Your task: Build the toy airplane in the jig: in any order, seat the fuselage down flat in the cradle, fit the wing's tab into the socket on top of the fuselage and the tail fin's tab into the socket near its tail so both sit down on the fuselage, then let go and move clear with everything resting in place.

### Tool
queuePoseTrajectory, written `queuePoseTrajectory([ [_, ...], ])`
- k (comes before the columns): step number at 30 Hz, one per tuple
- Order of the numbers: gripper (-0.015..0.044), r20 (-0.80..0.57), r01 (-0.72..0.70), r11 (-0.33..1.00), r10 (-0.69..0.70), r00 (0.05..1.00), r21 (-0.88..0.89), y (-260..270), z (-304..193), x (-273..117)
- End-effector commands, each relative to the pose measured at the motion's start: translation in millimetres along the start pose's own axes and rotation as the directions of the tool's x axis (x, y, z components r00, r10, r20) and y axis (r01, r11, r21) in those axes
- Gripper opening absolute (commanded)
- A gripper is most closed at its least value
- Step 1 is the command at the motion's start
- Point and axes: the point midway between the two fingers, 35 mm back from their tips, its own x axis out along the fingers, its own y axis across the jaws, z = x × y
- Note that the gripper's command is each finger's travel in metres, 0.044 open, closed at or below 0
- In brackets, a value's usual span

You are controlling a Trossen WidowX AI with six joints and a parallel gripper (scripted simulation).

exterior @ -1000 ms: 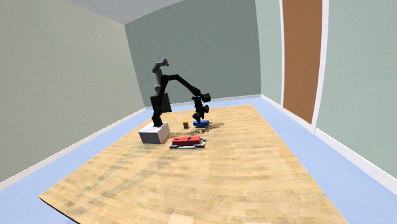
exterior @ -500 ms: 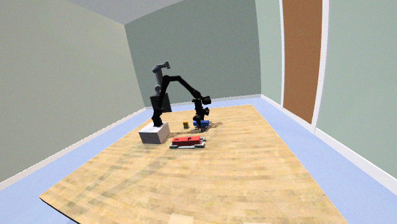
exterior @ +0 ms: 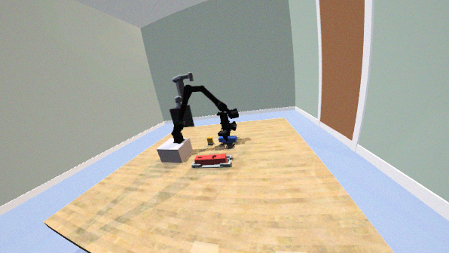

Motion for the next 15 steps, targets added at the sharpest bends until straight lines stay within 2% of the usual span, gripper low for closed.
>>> queuePoseTrajectory([
  [1, 0.0072, -0.002, 0.003, 1.000, -0.003, 1.000, 0.001, -1, -1, -1],
  [4, 0.0000, -0.002, 0.003, 1.000, -0.003, 1.000, 0.001, 0, 1, -9],
  [15, 0.0000, -0.002, 0.002, 1.000, -0.002, 1.000, 0.001, 3, 4, -42],
])
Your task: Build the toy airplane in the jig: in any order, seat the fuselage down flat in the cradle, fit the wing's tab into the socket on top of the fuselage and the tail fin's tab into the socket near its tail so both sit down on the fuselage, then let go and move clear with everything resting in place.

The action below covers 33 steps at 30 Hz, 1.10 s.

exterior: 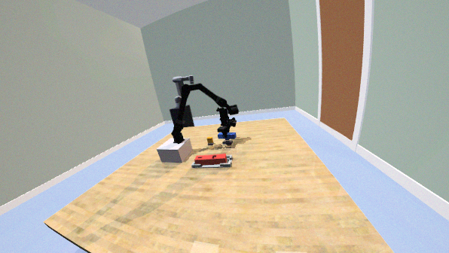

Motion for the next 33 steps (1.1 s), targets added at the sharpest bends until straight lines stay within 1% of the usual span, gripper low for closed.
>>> queuePoseTrajectory([
  [1, 0.0000, 0.012, -0.008, 1.000, 0.008, 1.000, 0.005, 3, 4, -16],
  [26, 0.0000, 0.012, -0.008, 1.000, 0.008, 1.000, 0.005, -1, -1, -95],
  [33, 0.0000, 0.012, -0.008, 1.000, 0.007, 1.000, 0.029, -6, 0, -96],
])
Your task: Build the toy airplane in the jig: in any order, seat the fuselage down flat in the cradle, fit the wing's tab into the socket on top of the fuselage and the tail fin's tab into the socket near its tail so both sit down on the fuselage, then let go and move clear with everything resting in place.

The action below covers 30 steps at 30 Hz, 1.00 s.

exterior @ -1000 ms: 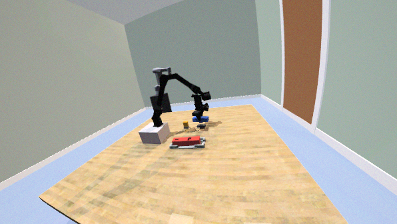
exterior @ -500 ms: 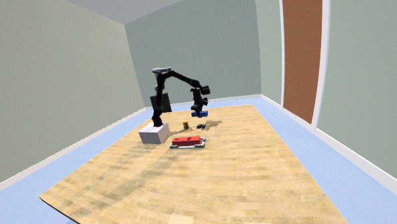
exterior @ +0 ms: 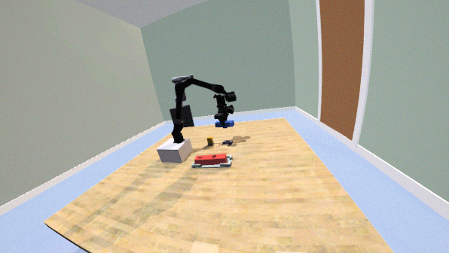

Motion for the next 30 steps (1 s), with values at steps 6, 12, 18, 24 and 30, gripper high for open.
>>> queuePoseTrajectory([
  [6, 0.0000, 0.006, -0.002, 0.993, 0.002, 1.000, 0.121, -21, 11, 1],
  [12, 0.0000, 0.006, -0.001, 0.976, 0.000, 1.000, 0.217, -40, 17, 4],
  [18, 0.0000, 0.006, 0.000, 0.951, -0.002, 1.000, 0.311, -59, 22, 8],
  [24, 0.0000, 0.006, 0.002, 0.915, -0.004, 1.000, 0.402, -78, 26, 11],
  [30, 0.0000, 0.006, 0.003, 0.872, -0.006, 1.000, 0.490, -97, 29, 15],
])
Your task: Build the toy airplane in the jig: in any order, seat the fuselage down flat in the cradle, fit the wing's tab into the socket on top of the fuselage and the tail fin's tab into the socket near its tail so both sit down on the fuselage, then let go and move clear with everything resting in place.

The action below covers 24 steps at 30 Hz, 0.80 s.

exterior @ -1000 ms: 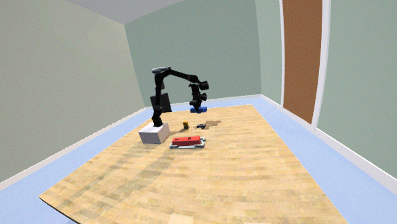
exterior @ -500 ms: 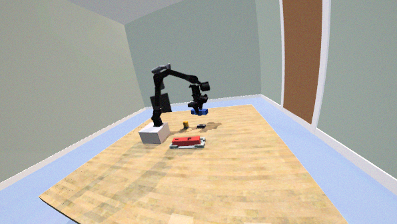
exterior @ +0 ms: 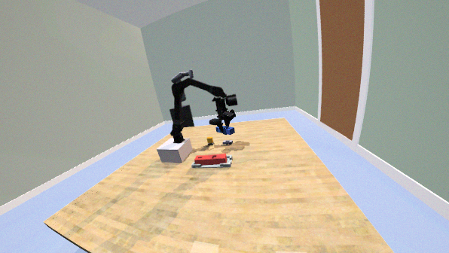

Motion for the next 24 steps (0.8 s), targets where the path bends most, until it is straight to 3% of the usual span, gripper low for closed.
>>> queuePoseTrajectory([
  [1, 0.0000, -0.006, 0.002, 0.997, -0.002, 1.000, 0.071, -12, 5, 4],
  [24, 0.0000, -0.002, 0.009, 0.900, -0.008, 1.000, 0.437, -80, 38, 17],
])
